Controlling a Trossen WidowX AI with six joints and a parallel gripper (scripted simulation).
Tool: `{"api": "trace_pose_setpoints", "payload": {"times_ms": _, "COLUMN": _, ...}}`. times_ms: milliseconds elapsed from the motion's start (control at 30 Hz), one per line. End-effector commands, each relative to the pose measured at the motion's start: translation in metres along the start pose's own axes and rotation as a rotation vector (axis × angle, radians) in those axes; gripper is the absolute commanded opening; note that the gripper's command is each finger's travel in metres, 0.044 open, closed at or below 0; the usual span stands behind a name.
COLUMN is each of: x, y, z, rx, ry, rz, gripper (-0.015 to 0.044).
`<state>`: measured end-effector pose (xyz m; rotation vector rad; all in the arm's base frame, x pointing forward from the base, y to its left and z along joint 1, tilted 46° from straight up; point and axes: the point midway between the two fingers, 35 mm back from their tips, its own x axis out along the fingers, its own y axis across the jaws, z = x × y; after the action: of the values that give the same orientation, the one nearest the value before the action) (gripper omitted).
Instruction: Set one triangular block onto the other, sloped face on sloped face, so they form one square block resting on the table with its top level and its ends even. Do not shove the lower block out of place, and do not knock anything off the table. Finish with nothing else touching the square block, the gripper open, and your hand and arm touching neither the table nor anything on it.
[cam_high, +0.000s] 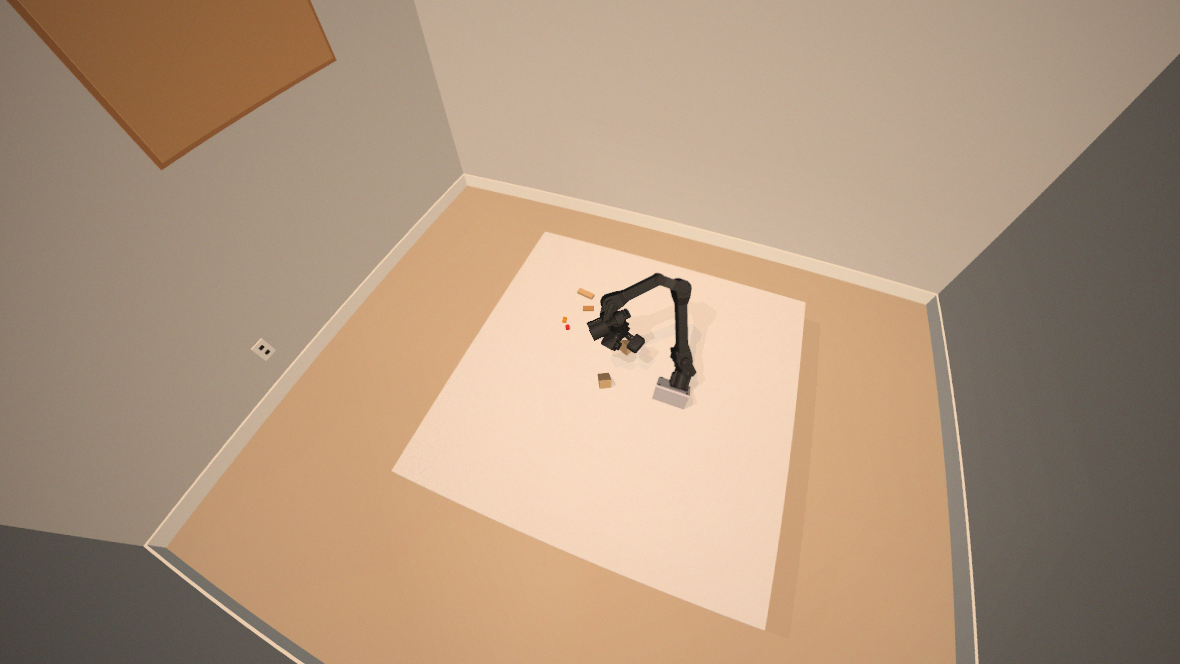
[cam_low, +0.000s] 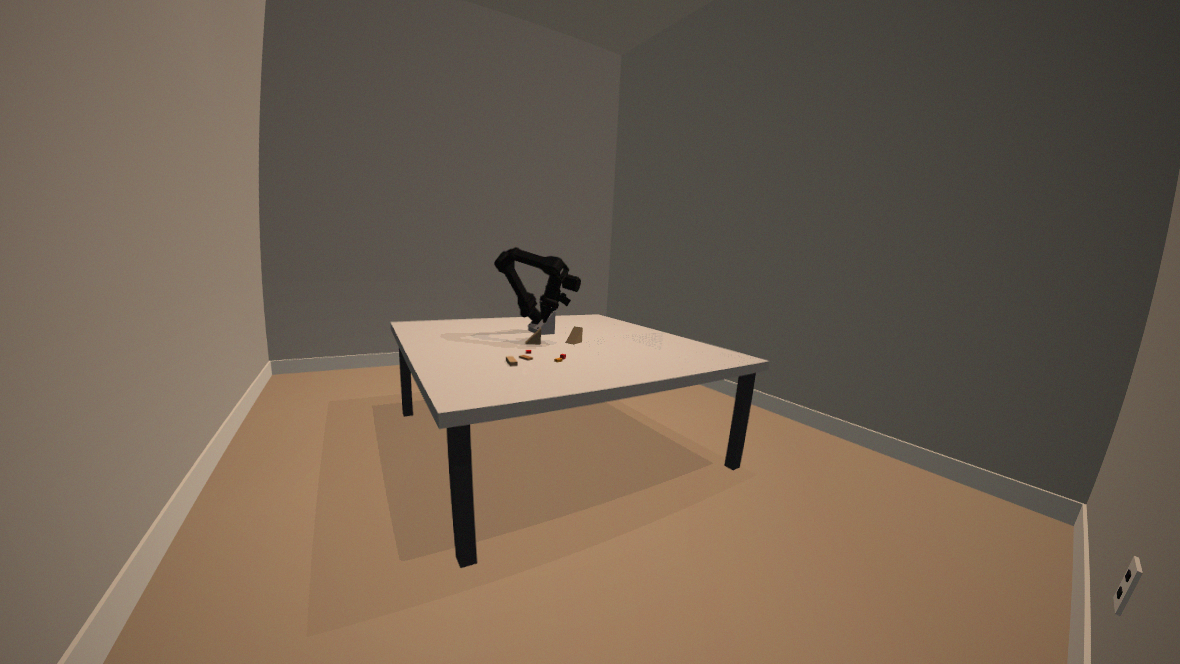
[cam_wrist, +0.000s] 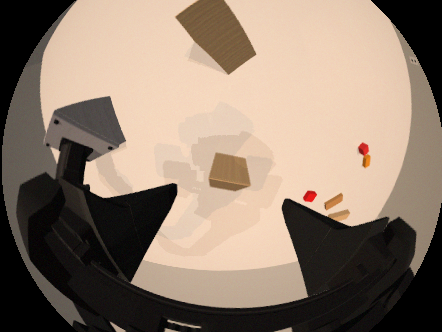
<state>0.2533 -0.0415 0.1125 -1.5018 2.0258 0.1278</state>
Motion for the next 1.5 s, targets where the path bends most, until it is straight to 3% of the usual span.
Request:
{"api": "trace_pose_setpoints", "payload": {"times_ms": 0, "x": 0.005, "y": -0.001, "z": 0.001, "rx": 0.005, "ry": 0.006, "rz": -0.002, "gripper": 0.044}}
{"api": "trace_pose_setpoints", "payload": {"times_ms": 1467, "x": 0.077, "y": -0.001, "z": -0.004, "rx": 0.046, "ry": 0.08, "rz": 0.014, "gripper": 0.044}}
